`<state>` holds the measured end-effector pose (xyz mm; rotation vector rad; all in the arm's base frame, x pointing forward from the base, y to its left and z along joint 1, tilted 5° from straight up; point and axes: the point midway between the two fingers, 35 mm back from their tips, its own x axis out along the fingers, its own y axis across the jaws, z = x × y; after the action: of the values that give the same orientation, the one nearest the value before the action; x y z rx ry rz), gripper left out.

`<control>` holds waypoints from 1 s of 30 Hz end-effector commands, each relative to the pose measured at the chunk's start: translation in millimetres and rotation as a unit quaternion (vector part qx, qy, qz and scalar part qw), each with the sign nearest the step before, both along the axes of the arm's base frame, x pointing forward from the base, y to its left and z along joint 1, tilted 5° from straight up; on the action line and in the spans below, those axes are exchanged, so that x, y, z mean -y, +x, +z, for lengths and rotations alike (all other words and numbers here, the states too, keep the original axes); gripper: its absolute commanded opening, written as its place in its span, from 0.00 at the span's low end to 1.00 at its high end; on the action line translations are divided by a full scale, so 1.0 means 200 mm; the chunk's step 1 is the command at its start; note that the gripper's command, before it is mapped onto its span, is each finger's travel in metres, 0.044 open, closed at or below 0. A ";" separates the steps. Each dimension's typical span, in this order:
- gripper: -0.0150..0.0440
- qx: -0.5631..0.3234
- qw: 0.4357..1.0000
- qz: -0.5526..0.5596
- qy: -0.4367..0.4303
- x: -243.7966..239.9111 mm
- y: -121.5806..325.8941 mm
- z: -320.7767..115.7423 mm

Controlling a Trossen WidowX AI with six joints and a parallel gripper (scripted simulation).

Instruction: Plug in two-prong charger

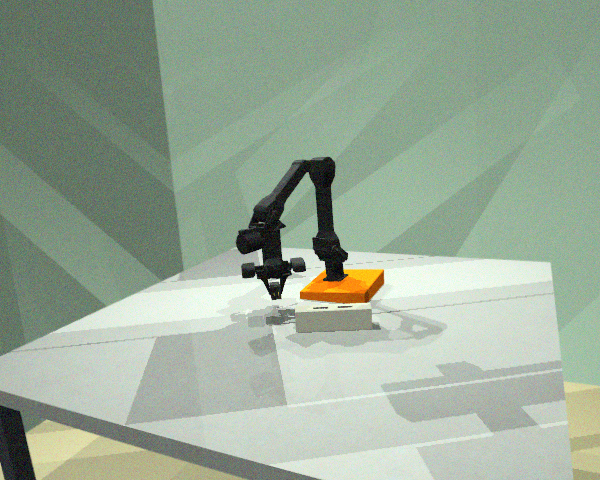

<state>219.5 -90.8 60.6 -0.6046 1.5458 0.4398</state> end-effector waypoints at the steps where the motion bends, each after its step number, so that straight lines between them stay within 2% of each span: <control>1: 0.25 0.008 1.000 -0.001 -0.004 -0.01 -0.01 0.12; 30: 0.25 0.011 1.000 -0.024 0.002 -0.21 0.02 0.05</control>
<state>223.2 -54.1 72.8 -0.5772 1.5334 0.4044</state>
